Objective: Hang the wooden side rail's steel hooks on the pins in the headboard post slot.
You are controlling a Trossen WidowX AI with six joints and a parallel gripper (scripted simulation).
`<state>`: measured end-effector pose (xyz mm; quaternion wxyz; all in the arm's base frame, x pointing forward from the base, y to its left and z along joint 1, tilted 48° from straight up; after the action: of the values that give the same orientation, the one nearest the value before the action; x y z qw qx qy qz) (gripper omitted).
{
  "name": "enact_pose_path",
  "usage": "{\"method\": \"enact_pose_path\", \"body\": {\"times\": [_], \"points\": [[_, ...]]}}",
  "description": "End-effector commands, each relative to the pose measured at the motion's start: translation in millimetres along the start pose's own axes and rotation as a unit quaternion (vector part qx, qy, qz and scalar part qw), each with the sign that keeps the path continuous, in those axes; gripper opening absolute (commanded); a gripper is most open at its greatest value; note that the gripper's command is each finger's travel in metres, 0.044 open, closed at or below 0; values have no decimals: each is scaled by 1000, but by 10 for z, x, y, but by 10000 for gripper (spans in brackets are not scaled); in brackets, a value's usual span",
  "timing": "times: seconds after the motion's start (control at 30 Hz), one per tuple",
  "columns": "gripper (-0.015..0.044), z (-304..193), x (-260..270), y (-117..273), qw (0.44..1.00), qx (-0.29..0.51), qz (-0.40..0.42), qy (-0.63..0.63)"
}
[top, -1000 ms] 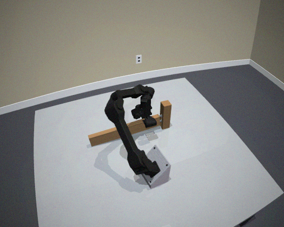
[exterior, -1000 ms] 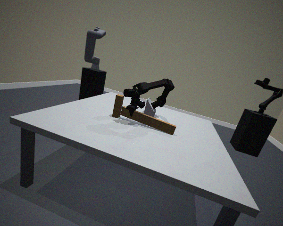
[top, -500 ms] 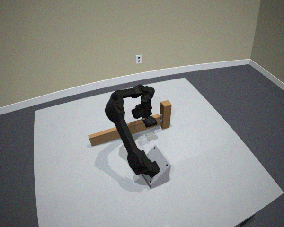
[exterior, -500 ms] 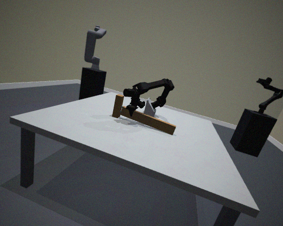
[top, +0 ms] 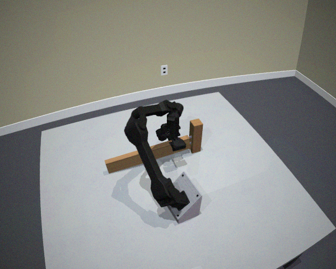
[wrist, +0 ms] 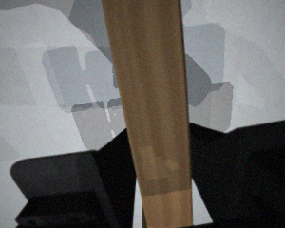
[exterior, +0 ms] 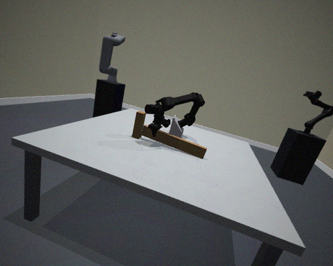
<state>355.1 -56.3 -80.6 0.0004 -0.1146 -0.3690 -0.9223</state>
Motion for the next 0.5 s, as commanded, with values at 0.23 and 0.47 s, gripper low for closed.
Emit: {"method": "enact_pose_path", "body": {"times": [0.23, 0.47], "points": [[0, -37, -11, 40, 1000, 1, -5, 0], [0, -46, -5, 39, 1000, 1, -5, 0]]}}
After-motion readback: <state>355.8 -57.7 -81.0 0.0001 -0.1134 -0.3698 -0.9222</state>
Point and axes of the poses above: the point midway between the two fingers, 35 mm back from their tips, its own y axis back along the fingers, its own x axis across the jaws, z = x × y, the point moved 2 cm from there along y, back along the fingers, and after that the axes turned 13 degrees about -y, right-handed, at the moved point
